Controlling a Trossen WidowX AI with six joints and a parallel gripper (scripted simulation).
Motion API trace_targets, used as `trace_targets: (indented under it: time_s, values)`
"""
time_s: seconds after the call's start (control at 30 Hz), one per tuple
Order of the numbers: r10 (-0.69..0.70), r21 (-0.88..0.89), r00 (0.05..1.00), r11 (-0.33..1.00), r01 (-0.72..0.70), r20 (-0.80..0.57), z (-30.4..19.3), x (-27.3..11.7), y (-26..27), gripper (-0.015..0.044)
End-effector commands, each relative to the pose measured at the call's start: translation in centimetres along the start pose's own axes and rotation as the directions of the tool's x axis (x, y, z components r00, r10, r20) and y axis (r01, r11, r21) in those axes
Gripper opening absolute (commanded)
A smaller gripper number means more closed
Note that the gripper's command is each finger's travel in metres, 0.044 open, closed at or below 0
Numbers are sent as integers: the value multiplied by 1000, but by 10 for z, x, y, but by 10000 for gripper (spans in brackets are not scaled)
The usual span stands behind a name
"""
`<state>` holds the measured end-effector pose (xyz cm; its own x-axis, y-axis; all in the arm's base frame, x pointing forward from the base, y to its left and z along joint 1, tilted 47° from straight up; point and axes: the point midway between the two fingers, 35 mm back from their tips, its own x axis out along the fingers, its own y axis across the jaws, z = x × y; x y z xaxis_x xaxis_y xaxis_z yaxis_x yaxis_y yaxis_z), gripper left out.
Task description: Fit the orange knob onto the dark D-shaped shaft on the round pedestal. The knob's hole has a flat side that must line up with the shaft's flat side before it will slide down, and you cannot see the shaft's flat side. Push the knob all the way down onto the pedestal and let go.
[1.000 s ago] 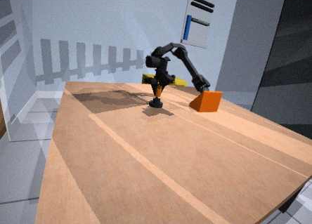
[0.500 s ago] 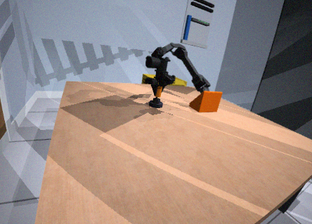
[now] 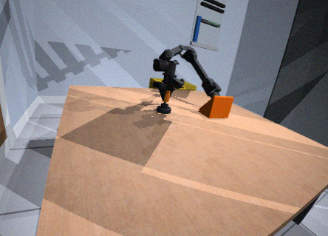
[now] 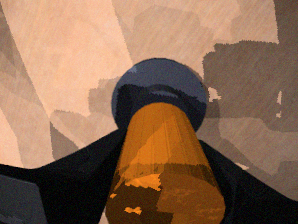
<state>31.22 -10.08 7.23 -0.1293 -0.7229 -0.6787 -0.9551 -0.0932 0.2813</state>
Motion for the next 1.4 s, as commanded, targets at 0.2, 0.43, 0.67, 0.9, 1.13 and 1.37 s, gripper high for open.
trace_targets:
  time_s: [0.2,0.43,0.67,0.9,1.13,1.37]
  values:
    - [-6,-181,1000,983,5,-2,1,-3,-3,0]
    - [-6,-181,1000,983,5,-2,1,-1,-1,0]
    - [-6,-181,1000,983,5,-2,0,2,-1,0]
    - [-6,-181,1000,983,5,-2,0,-1,-1,0]
    - [-6,-265,1000,964,5,-2,0,-3,-2,0]
    - [-6,-382,1000,924,5,-2,1,-3,-3,0]
